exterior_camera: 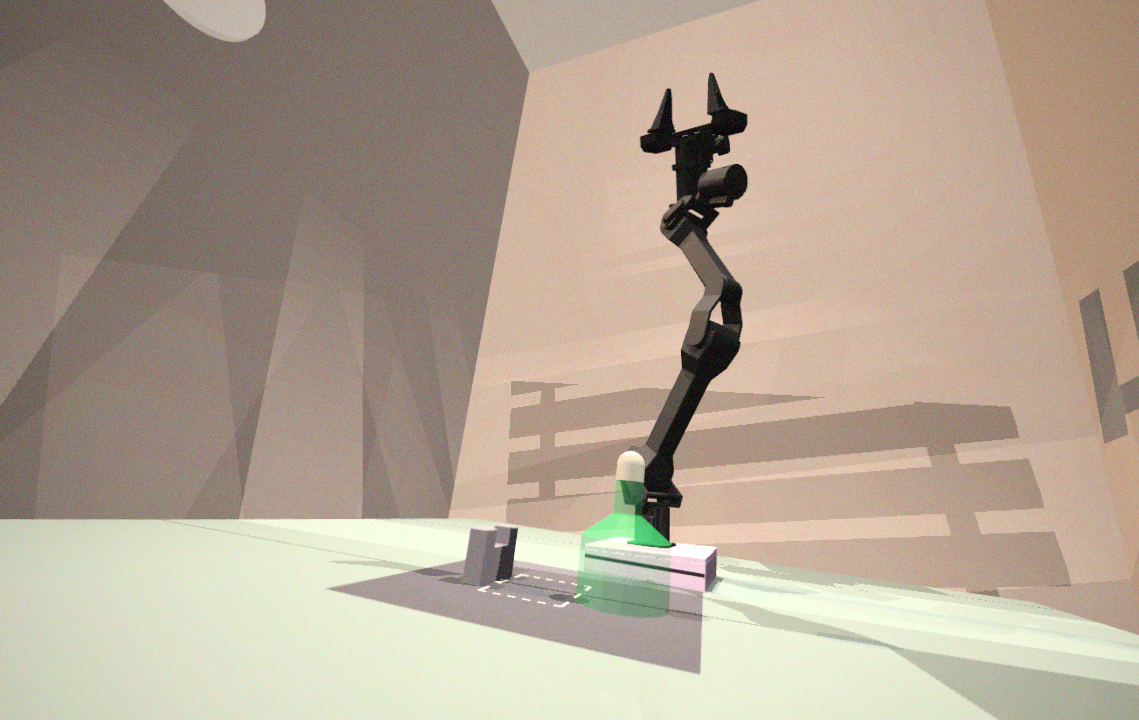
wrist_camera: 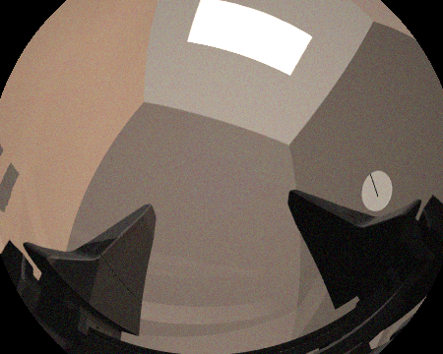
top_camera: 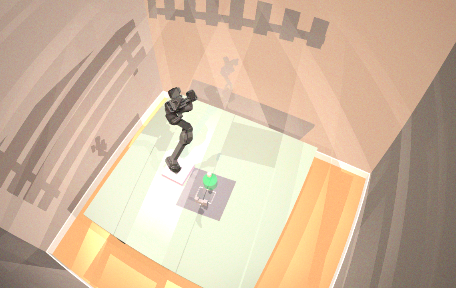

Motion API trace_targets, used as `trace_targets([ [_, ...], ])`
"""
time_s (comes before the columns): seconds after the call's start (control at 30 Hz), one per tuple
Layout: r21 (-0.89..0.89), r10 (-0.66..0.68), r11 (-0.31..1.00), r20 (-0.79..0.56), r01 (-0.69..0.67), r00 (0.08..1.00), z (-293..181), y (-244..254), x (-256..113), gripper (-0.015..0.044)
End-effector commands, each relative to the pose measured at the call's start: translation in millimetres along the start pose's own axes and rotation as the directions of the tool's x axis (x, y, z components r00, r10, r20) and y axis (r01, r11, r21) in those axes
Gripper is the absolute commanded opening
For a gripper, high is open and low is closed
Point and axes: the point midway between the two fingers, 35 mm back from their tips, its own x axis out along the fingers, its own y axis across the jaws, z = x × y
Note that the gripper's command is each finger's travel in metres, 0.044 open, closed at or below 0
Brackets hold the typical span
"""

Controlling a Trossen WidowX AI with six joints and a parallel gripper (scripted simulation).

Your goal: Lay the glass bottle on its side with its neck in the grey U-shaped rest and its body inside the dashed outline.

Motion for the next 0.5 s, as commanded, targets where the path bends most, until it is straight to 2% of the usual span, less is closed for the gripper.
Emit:
trace_targets([
  [0.0, 0.007, -0.001, 1.000, 0.002, 0.001, 1.000, 0.9, -0.9, -0.5, 0.0426],
  [0.23, 0.001, -0.101, 0.995, 0.083, 0.101, 0.991, 23.9, -44.3, -17.2, 0.0440],
  [0.47, 0.072, -0.280, 0.959, 0.117, 0.273, 0.953, 24.4, -120.1, -44.5, 0.0440],
])
